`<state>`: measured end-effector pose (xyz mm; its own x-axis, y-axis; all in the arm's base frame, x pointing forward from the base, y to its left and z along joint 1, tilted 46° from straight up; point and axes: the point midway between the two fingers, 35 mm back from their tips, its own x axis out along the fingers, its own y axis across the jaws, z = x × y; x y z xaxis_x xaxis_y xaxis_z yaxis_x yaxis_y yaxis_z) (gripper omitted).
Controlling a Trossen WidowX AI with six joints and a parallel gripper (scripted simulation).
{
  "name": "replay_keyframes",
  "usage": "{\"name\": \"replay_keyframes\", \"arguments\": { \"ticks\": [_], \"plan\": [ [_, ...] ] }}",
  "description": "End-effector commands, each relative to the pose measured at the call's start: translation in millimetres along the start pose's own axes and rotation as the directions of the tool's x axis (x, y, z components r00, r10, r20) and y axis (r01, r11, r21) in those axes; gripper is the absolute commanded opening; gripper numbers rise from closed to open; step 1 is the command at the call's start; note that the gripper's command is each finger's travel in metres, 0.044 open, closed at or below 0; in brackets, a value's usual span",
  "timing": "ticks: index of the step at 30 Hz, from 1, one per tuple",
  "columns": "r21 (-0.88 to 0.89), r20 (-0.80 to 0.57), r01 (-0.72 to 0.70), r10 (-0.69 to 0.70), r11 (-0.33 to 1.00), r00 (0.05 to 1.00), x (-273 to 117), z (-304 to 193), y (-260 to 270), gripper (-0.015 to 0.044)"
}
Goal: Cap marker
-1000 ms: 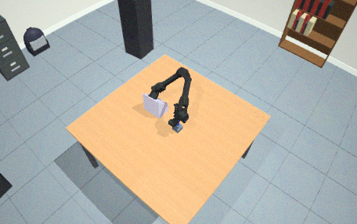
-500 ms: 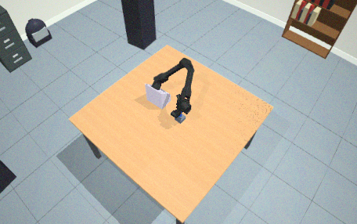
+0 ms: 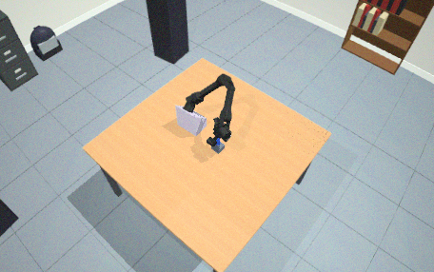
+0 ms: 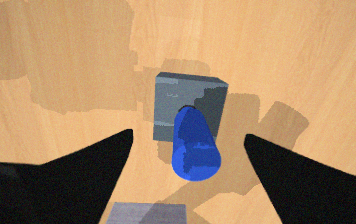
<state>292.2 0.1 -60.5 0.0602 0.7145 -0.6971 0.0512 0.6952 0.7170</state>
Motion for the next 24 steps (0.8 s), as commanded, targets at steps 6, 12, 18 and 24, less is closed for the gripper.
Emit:
{"name": "replay_keyframes", "arguments": {
  "ticks": [6, 12, 18, 24],
  "plan": [
    [-0.002, 0.014, 0.008, -0.008, 1.000, 1.000, -71.6, 1.2, -1.8, 0.0440],
    [0.053, 0.016, 0.004, -0.005, 0.999, 1.000, -63.1, 1.5, -1.9, 0.0309],
    [0.053, 0.016, 0.004, -0.005, 0.999, 1.000, -63.1, 1.5, -1.9, 0.0151],
    [0.053, 0.016, 0.004, -0.005, 0.999, 1.000, -63.1, 1.5, -1.9, 0.0000]
  ]
}}
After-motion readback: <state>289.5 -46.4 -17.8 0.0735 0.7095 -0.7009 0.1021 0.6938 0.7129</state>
